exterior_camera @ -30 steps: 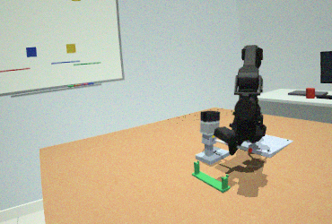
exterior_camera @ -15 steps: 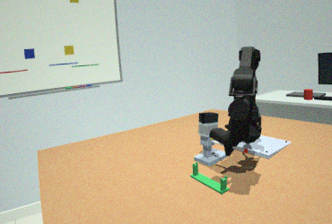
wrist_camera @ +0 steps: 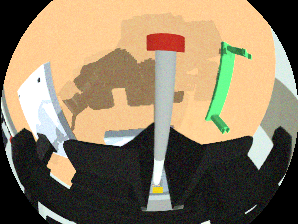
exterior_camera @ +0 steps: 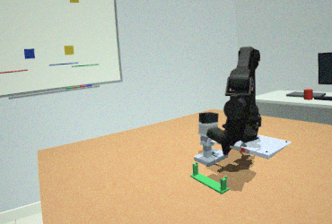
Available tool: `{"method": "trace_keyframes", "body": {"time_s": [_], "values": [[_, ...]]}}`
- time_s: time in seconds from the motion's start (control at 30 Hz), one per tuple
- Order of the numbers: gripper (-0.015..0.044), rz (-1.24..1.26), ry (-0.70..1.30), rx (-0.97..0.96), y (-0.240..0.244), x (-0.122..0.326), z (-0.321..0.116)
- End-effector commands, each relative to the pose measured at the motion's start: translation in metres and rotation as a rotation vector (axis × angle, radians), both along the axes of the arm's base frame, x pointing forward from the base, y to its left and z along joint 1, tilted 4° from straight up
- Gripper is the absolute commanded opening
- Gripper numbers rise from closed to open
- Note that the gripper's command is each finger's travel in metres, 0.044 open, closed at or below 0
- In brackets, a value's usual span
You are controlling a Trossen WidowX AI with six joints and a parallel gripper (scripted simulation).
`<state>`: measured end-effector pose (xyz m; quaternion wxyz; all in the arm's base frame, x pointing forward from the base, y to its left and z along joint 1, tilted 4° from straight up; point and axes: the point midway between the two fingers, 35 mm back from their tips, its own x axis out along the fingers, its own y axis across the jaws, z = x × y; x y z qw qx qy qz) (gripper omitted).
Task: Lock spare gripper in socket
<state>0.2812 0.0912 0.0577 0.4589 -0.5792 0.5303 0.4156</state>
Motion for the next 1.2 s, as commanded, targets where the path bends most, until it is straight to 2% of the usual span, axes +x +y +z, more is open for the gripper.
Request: {"method": "trace_keyframes", "body": {"time_s": [0.0,1.17], "values": [[0.0,0.001,-0.001,0.006,-0.003,0.0,0.0],[0.0,0.001,0.009,0.005,-0.029,0.002,0.0]]}}
